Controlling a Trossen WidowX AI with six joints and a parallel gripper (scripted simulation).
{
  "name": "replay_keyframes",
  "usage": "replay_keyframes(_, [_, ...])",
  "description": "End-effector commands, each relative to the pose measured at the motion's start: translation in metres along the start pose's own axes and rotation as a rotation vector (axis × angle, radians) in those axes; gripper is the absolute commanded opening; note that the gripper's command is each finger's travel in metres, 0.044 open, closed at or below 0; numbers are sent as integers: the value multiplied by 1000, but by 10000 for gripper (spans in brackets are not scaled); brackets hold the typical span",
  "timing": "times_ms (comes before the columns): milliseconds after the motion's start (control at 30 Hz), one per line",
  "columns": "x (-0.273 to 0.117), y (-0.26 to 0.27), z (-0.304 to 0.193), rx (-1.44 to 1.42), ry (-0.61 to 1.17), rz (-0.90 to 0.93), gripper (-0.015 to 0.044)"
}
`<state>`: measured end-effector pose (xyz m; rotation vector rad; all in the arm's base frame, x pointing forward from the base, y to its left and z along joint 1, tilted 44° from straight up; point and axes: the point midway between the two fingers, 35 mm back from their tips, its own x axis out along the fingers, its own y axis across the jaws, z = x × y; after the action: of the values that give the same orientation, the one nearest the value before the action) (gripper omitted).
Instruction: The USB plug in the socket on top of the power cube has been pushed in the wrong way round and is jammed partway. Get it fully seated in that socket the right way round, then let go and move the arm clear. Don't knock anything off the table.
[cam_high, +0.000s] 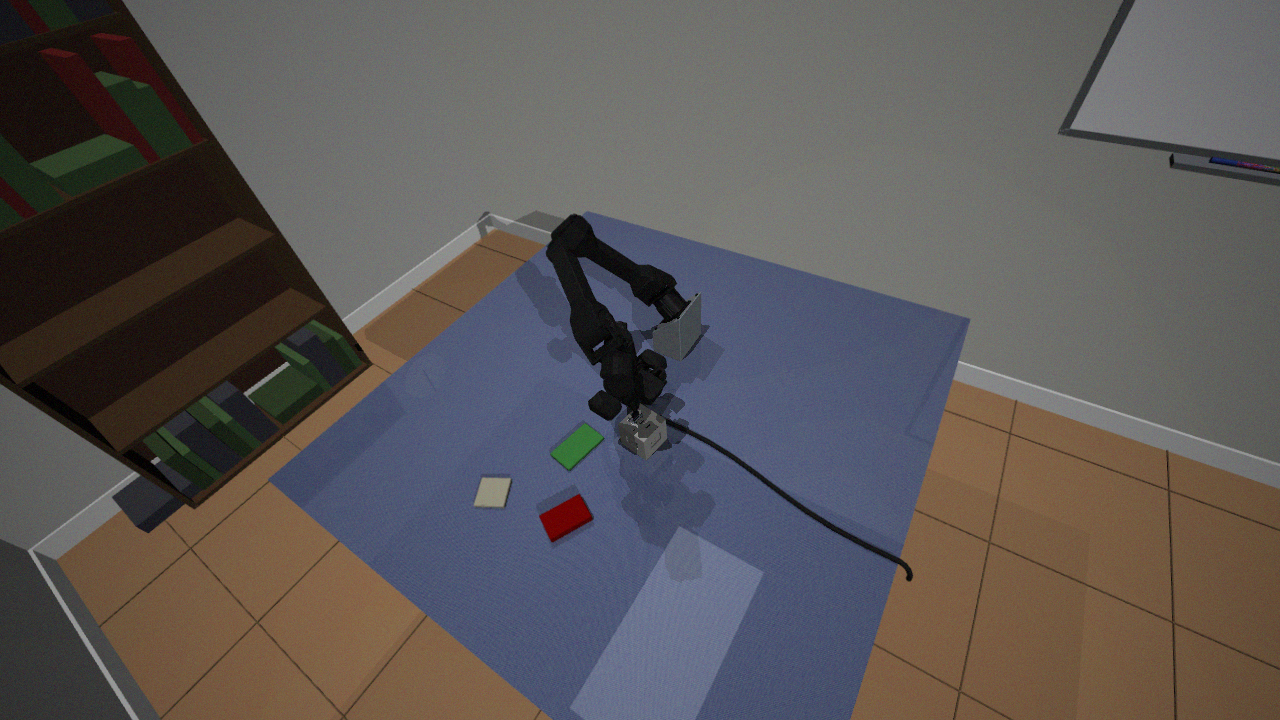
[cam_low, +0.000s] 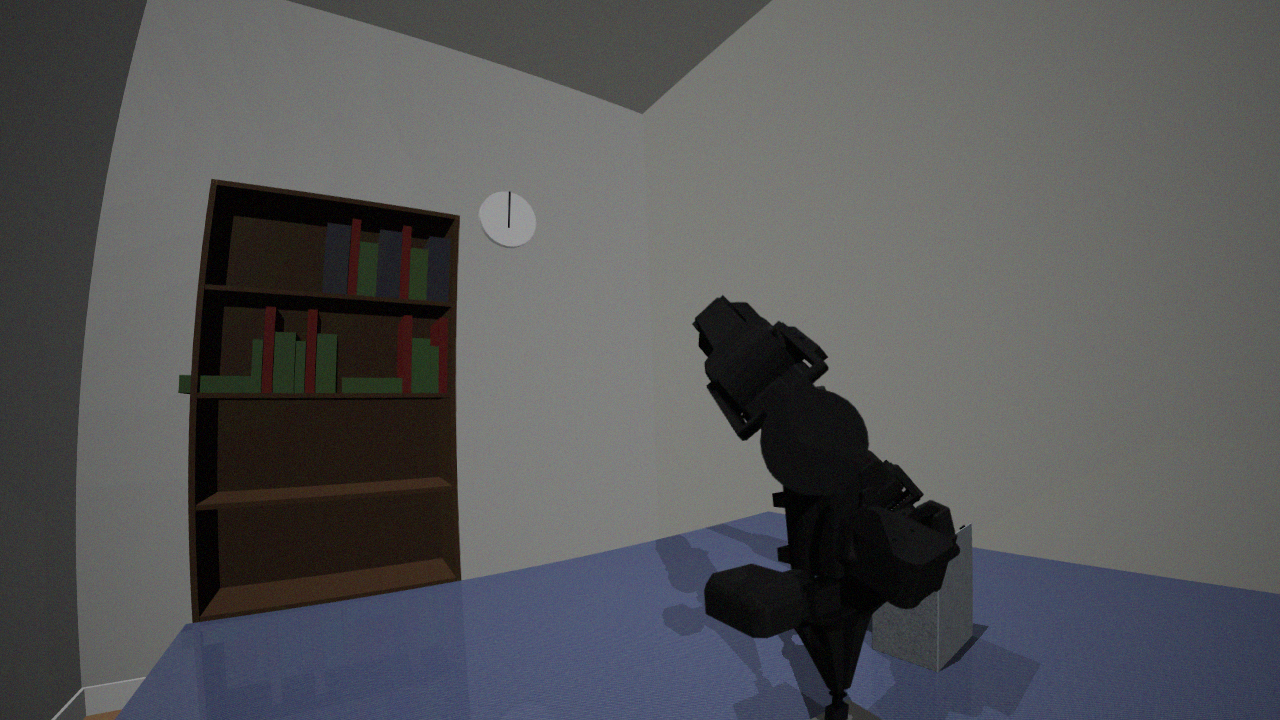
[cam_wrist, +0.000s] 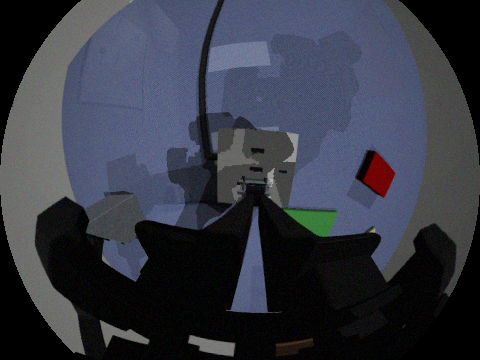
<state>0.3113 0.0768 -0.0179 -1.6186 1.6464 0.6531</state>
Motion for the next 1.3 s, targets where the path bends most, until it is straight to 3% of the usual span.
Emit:
replay_keyframes(0, [1,0,0,-6,1,0,0])
replay_keyframes(1267, [6,0,0,-6,2,0,0])
